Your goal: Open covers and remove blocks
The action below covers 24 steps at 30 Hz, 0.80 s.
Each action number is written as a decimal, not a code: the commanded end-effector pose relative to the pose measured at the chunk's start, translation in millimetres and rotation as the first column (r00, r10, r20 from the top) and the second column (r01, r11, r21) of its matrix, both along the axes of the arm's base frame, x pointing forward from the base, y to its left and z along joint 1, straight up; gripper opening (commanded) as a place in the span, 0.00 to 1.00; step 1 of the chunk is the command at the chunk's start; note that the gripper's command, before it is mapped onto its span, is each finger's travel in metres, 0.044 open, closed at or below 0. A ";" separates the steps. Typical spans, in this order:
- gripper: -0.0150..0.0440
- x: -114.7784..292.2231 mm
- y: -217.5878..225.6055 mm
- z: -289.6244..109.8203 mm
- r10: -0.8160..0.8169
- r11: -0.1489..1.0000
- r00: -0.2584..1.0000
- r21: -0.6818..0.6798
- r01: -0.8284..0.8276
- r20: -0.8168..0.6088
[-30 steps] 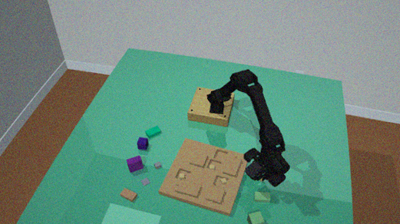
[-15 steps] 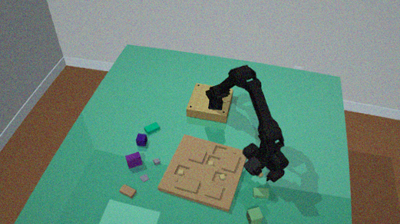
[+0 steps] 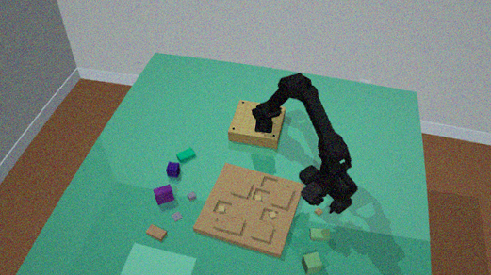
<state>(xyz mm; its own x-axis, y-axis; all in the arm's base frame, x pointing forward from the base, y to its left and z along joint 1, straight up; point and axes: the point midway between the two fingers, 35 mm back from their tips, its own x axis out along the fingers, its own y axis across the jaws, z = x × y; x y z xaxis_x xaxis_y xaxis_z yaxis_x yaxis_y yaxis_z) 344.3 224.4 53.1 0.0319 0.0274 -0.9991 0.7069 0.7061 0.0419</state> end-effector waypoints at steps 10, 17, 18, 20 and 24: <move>0.91 -1.7 -5.6 27.2 -0.013 1.000 1.000 0.000 0.013 -0.003; 0.60 4.9 -45.0 27.8 -0.121 0.993 0.993 -0.001 0.121 -0.005; 0.56 5.5 -50.8 27.8 -0.137 0.991 0.991 -0.001 0.137 -0.005; 0.47 6.3 -62.6 27.8 -0.169 0.986 0.986 -0.001 0.169 -0.006; 0.29 6.7 -85.9 27.7 -0.233 0.972 0.972 -0.002 0.233 -0.007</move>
<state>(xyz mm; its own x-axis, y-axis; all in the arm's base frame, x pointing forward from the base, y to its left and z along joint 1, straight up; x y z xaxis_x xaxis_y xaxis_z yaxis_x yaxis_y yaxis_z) 351.6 151.8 81.7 0.0324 0.0206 -0.9993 0.8303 0.5559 0.0384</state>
